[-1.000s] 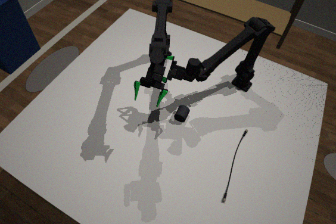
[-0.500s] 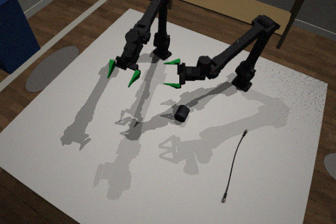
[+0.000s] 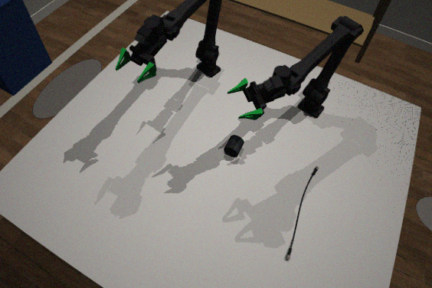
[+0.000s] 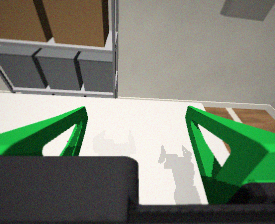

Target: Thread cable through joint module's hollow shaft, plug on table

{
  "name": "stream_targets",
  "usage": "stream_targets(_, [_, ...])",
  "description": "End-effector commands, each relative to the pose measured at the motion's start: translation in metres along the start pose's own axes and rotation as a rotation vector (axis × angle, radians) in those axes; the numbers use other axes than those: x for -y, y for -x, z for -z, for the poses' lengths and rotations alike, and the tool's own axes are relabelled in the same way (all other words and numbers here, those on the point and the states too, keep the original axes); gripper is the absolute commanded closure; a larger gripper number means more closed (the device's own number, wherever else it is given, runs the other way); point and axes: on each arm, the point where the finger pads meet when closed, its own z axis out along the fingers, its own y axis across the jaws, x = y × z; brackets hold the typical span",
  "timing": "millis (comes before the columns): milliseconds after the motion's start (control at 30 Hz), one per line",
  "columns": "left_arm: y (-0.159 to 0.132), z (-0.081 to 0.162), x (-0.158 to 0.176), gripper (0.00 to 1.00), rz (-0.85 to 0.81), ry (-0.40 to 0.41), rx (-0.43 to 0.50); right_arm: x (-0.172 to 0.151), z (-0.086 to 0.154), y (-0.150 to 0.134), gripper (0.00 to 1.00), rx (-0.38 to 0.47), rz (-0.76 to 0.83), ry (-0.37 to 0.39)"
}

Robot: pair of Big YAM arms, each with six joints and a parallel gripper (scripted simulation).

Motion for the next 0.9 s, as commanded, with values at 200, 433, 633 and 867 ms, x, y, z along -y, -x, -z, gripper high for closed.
stream_targets(200, [0.106,0.045,-0.035,0.00,-0.267,0.218,0.095,0.087,0.058,0.002,0.00,0.128,-0.098,-0.121])
stream_targets(433, [0.128,0.069,-0.051,0.00,-0.327,0.320,0.102,0.113,0.079,-0.007,0.00,0.157,-0.115,-0.166])
stream_targets(633, [0.142,0.089,-0.064,0.00,-0.374,0.403,0.098,0.131,0.097,-0.012,0.00,0.186,-0.129,-0.197])
stream_targets(867, [0.115,0.086,-0.082,0.00,-0.373,0.442,0.037,0.137,0.101,0.003,0.00,0.220,-0.130,-0.204])
